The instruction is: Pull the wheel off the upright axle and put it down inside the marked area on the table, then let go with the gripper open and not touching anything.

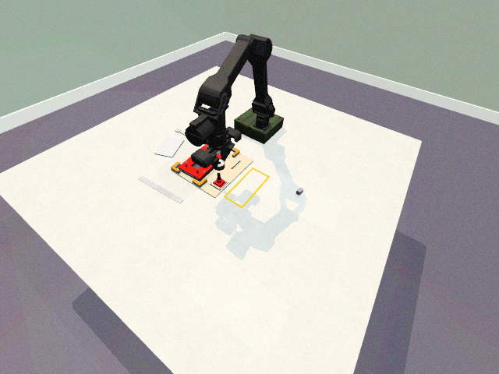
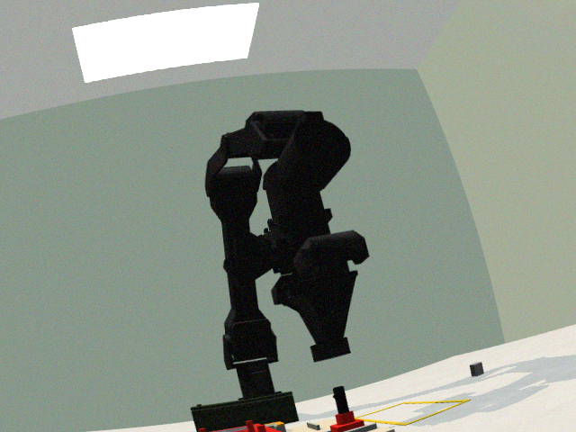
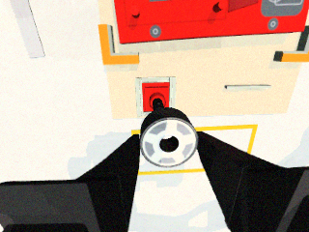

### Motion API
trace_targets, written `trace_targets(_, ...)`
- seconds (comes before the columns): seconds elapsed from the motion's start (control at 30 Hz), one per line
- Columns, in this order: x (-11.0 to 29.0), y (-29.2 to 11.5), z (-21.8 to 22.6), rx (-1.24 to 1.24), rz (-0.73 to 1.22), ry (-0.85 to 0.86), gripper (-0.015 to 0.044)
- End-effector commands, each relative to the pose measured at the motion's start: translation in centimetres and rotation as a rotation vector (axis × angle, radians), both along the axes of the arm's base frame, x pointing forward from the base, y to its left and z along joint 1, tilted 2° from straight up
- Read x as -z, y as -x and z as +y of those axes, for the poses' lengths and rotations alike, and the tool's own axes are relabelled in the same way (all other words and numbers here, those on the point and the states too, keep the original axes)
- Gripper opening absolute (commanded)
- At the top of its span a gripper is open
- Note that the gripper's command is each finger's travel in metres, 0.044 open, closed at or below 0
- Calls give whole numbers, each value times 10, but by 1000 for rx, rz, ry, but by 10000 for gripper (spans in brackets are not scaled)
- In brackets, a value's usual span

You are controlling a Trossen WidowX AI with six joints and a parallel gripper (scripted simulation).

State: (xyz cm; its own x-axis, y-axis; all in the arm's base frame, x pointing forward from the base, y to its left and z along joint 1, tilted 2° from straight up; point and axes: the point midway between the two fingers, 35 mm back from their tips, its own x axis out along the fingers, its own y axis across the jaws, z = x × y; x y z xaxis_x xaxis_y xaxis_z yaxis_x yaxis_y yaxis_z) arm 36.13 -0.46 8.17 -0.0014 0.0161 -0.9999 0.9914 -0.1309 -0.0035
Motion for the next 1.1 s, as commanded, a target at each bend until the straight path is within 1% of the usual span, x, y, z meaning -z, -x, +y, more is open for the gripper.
trace_targets(0.0, 1, 5, 15, -4, 4, -1, 0)
trace_targets(0.6, -7, 40, 94, -2, 1, -5, 0)
trace_targets(0.77, -6, 41, 97, -2, 1, -5, 0)
trace_targets(1.07, 15, 41, 97, -2, 1, -5, 0)
